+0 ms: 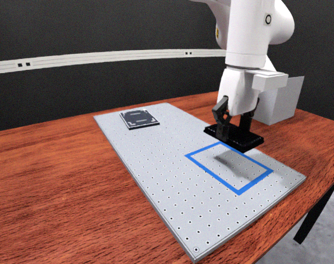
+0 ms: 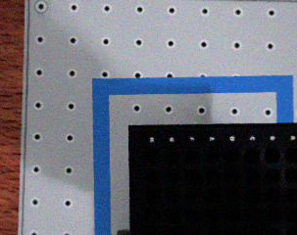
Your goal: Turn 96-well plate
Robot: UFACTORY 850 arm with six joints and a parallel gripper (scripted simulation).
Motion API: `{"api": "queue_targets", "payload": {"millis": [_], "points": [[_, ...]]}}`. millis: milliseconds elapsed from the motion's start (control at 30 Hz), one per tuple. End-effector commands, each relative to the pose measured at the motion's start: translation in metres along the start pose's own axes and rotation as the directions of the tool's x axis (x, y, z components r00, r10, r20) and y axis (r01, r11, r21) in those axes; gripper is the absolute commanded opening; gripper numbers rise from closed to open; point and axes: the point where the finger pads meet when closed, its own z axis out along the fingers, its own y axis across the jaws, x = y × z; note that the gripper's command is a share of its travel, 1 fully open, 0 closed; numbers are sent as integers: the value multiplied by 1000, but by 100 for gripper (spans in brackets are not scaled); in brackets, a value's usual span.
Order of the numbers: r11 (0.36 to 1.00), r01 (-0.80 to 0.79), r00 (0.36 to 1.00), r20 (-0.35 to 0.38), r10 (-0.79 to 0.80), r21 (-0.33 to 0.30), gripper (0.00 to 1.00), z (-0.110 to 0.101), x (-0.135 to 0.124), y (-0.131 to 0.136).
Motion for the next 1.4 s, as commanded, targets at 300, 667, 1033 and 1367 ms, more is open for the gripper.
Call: {"api": "queue_targets", "payload": {"millis": [300,667,1033,1367], "points": [[1000,-1,1000,-1,1,-2,0,15,0,1],[1000,-1,1000,-1,1,-2,0,34,0,1],[1000,-1,1000,-1,1,-2,0,49,0,1],[1000,-1,1000,-1,1,-2,0,66,0,1]]}}
